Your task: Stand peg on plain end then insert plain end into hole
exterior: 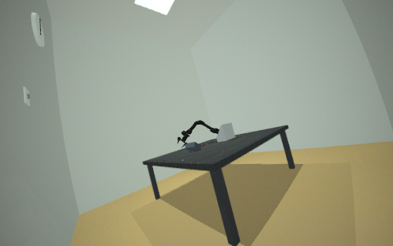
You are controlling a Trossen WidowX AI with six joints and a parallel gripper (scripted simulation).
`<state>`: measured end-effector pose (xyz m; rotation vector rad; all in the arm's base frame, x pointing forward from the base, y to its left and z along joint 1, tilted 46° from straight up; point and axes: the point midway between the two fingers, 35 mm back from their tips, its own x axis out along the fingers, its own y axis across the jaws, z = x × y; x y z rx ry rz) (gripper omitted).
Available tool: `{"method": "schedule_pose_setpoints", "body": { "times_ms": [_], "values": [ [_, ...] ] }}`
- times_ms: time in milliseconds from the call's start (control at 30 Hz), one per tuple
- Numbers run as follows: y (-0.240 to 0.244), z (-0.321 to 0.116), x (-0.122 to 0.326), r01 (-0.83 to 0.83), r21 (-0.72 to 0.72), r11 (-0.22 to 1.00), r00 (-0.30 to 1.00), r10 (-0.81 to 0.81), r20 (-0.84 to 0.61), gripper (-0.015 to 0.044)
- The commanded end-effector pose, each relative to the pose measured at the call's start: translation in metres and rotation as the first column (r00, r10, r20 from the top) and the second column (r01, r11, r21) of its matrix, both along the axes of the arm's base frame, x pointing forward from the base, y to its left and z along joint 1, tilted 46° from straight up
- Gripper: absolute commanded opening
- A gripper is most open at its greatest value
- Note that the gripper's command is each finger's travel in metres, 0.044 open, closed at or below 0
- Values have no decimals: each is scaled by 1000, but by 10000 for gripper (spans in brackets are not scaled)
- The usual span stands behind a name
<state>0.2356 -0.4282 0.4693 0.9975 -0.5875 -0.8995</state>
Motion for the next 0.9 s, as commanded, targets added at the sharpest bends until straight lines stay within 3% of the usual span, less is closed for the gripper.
{"method": "schedule_pose_setpoints", "body": {
  "times_ms": [0,467,867],
  "values": [
    [8,-20,16,-11,25,1000,997,13,-78,440],
    [46,-88,67,-69,106,992,932,102,-347,440],
    [90,-146,99,-133,161,978,785,203,-585,440]
  ]
}}
